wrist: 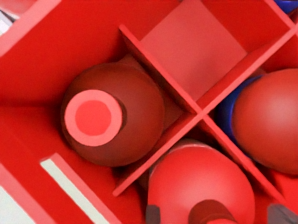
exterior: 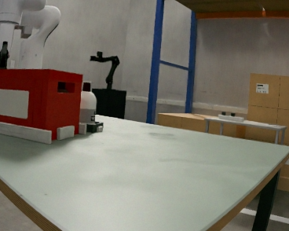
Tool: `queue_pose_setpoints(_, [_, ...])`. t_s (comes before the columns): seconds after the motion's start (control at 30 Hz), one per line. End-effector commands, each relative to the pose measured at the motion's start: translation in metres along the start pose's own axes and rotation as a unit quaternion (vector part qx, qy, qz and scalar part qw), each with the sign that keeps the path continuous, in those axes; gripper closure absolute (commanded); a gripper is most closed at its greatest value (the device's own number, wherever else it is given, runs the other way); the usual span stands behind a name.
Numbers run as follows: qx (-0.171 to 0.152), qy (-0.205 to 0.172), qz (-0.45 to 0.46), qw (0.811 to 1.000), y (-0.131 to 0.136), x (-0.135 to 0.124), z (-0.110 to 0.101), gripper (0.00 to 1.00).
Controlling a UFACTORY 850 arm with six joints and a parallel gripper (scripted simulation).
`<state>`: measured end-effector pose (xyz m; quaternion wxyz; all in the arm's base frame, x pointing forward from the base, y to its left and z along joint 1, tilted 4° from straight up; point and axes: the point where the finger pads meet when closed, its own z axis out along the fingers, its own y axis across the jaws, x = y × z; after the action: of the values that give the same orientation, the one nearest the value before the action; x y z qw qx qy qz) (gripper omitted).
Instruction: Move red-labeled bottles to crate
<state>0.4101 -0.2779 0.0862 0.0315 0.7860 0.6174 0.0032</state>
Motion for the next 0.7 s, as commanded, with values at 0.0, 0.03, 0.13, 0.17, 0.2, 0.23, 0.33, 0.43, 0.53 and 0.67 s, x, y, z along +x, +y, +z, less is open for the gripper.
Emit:
queue_pose_setpoints(0.0, [-0.001, 0.000, 0.000, 1.000, 0.0007, -0.0002, -0.0005, 0.34])
queue_pose_setpoints(0.03, [-0.001, 0.000, 0.000, 1.000, 0.0007, -0.0002, -0.0005, 0.34])
queue_pose_setpoints(0.13, [-0.001, 0.000, 0.000, 1.000, 0.0007, -0.0002, -0.0005, 0.34])
queue_pose_setpoints(0.17, [-0.001, 0.000, 0.000, 1.000, 0.0007, -0.0002, -0.0005, 0.34])
queue_pose_setpoints(0.2, [-0.001, 0.000, 0.000, 1.000, 0.0007, -0.0002, -0.0005, 0.34])
queue_pose_setpoints(0.23, [-0.001, 0.000, 0.000, 1.000, 0.0007, -0.0002, -0.0005, 0.34])
queue_pose_setpoints(0.33, [-0.001, 0.000, 0.000, 1.000, 0.0007, -0.0002, -0.0005, 0.34])
queue_pose_setpoints(0.43, [-0.001, 0.000, 0.000, 1.000, 0.0007, -0.0002, -0.0007, 0.34])
queue_pose_setpoints(0.53, [-0.001, 0.000, 0.000, 1.000, 0.0007, -0.0002, -0.0016, 0.34])
queue_pose_setpoints(0.67, [-0.001, 0.000, 0.000, 1.000, 0.0007, -0.0002, -0.0042, 0.34])
